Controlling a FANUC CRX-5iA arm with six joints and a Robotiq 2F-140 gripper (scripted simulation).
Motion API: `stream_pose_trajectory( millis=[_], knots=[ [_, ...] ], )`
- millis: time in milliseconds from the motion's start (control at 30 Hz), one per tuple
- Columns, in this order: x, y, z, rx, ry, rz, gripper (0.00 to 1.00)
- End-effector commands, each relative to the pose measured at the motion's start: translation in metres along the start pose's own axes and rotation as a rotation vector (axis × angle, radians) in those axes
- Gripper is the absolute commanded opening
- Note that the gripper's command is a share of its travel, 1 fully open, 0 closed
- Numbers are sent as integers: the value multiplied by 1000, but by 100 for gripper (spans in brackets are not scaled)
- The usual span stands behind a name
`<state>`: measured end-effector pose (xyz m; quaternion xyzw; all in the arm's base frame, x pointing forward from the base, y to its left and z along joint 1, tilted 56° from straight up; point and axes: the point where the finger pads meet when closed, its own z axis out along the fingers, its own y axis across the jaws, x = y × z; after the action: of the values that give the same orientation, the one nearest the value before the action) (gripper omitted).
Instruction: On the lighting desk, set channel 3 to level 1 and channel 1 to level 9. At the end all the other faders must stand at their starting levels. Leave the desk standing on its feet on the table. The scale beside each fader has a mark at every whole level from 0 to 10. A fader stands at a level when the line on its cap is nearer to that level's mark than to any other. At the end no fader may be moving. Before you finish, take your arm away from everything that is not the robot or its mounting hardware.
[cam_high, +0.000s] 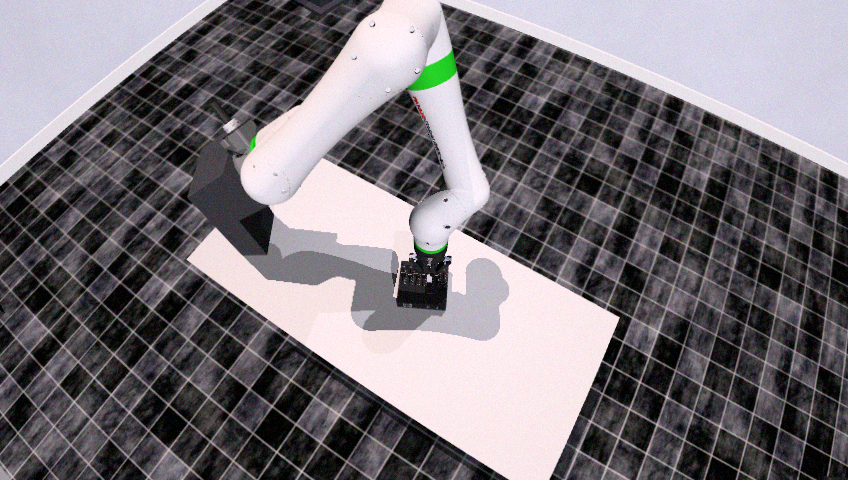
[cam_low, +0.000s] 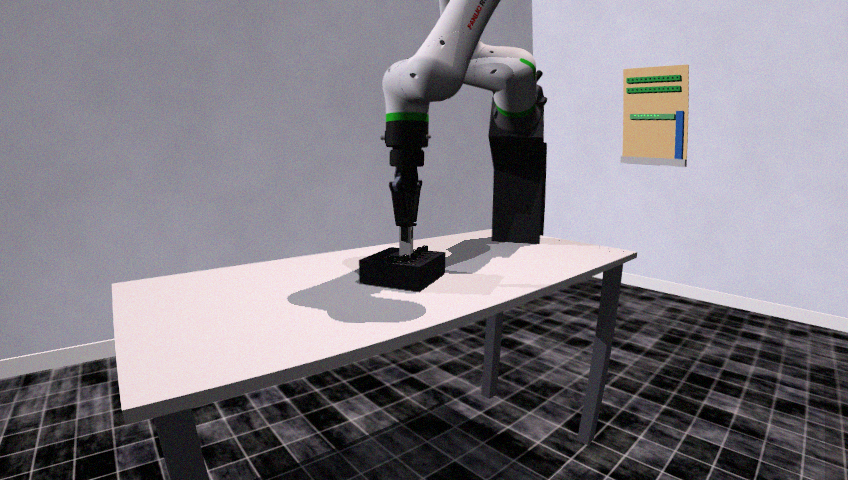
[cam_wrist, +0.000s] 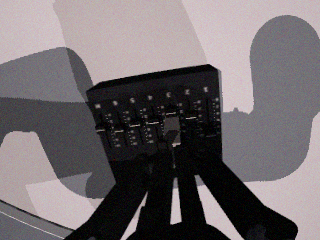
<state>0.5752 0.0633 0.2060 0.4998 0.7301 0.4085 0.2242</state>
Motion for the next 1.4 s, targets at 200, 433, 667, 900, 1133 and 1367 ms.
stream_pose_trajectory(
  millis=[200, 433, 667, 900, 1133, 1367],
  knots=[
    [0, 0, 0, 0, 0, 0, 0],
    [0, 0, 0, 0, 0, 0, 0],
    [0, 0, 0, 0, 0, 0, 0],
    [-1, 0, 0, 0, 0, 0, 0],
    [-5, 0, 0, 0, 0, 0, 0],
    [-6, 0, 0, 0, 0, 0, 0]
  ],
)
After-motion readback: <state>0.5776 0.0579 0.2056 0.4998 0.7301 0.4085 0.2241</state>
